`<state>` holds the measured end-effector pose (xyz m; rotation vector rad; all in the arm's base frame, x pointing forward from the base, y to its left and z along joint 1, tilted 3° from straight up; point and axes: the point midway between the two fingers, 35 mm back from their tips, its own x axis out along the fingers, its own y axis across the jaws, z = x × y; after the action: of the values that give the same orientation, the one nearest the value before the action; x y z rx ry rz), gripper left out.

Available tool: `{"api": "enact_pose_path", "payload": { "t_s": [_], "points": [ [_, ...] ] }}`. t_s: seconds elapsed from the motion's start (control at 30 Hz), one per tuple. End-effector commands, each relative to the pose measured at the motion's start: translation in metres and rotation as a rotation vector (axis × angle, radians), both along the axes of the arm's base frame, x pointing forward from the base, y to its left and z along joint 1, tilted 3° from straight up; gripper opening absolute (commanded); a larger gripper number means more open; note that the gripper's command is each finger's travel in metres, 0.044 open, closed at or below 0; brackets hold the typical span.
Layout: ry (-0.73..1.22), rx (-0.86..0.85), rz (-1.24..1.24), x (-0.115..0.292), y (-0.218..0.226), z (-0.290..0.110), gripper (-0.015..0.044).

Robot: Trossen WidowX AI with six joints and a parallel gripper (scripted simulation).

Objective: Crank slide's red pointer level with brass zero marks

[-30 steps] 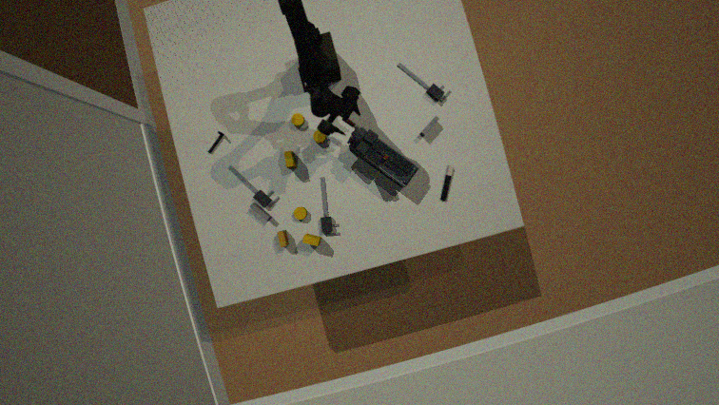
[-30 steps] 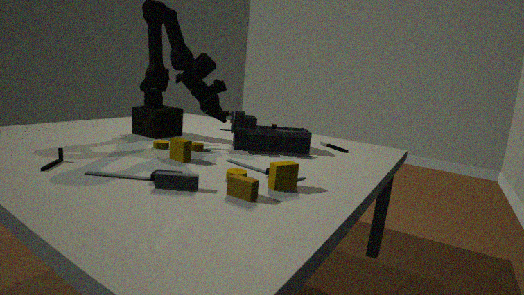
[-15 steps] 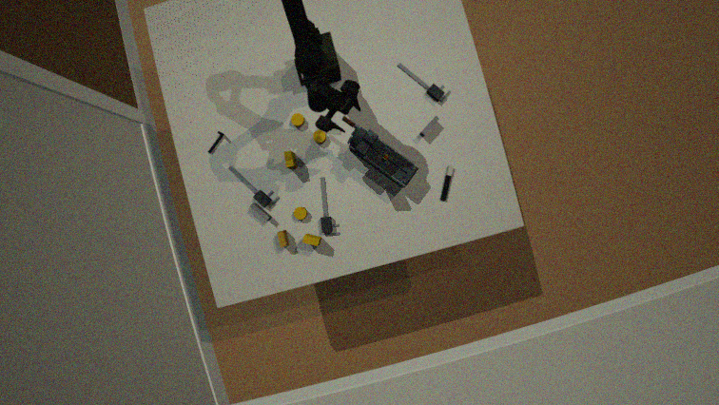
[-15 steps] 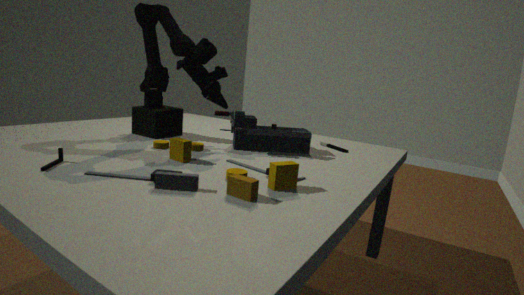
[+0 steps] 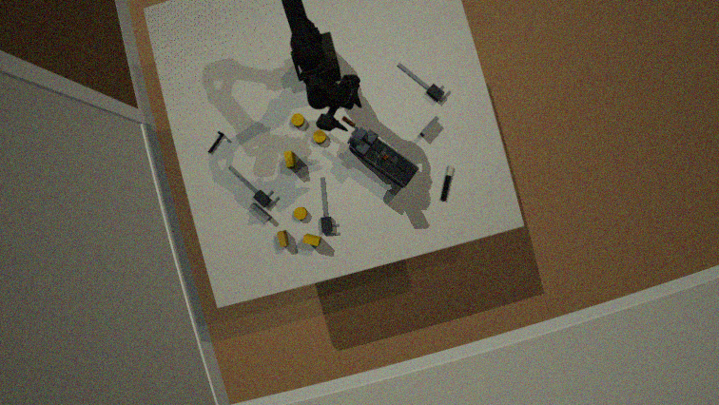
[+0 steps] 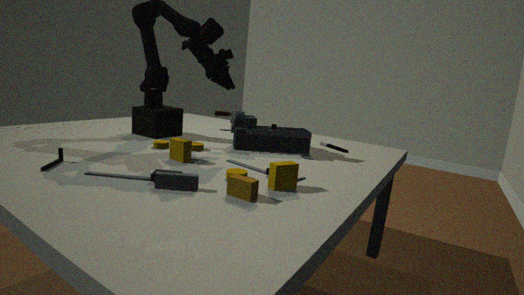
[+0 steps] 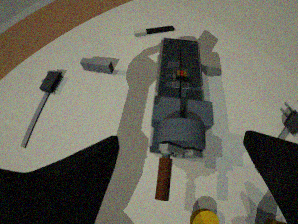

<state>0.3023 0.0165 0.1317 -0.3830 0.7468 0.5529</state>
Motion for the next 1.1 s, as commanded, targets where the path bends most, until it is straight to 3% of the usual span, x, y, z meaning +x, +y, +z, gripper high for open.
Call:
{"api": "enact_pose_path", "payload": {
  "t_s": [0.0, 1.07],
  "points": [
    [-0.012, -0.08, 0.091, 0.012, 0.001, 0.007, 0.044],
    [-0.145, -0.697, 1.065, 0.103, 0.032, 0.037, 0.044]
  ]
}}
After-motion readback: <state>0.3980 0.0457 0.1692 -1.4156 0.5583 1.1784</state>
